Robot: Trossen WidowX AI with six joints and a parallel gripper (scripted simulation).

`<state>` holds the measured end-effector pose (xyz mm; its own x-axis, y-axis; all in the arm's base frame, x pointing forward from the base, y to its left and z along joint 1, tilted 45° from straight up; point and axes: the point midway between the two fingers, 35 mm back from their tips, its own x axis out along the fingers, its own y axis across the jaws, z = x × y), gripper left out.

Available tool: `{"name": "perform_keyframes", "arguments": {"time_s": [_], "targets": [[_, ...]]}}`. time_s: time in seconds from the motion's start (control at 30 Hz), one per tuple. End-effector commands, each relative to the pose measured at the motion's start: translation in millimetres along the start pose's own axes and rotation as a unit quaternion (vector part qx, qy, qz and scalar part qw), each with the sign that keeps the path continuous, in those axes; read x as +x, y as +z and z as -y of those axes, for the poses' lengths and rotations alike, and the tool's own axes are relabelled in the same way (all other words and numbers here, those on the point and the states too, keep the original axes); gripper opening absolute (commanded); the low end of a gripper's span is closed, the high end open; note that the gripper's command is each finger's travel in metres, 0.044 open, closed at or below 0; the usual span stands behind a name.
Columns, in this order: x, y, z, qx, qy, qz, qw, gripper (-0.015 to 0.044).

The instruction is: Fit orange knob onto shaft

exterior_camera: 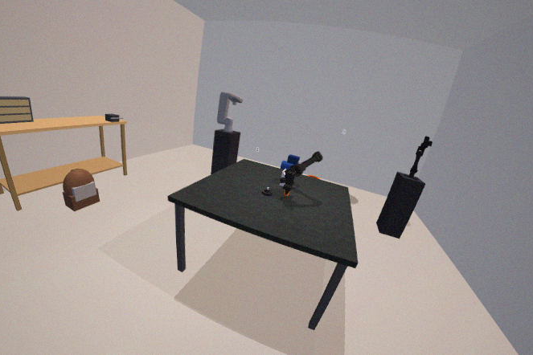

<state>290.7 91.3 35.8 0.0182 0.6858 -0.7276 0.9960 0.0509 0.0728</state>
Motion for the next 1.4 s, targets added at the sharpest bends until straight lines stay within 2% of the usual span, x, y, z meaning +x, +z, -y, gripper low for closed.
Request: {"name": "perform_keyframes", "arguments": {"time_s": [0.0,1.07,1.37], "targets": [[-13.1,2.4,-3.1,0.000,0.002,0.003,1.000,0.0000],[-111.5,10.0,-6.8,0.018,-0.004,-0.012,1.000,0.0000],[-109.1,25.1,-12.2,0.019,-0.004,-0.012,1.000,0.0000]]}}
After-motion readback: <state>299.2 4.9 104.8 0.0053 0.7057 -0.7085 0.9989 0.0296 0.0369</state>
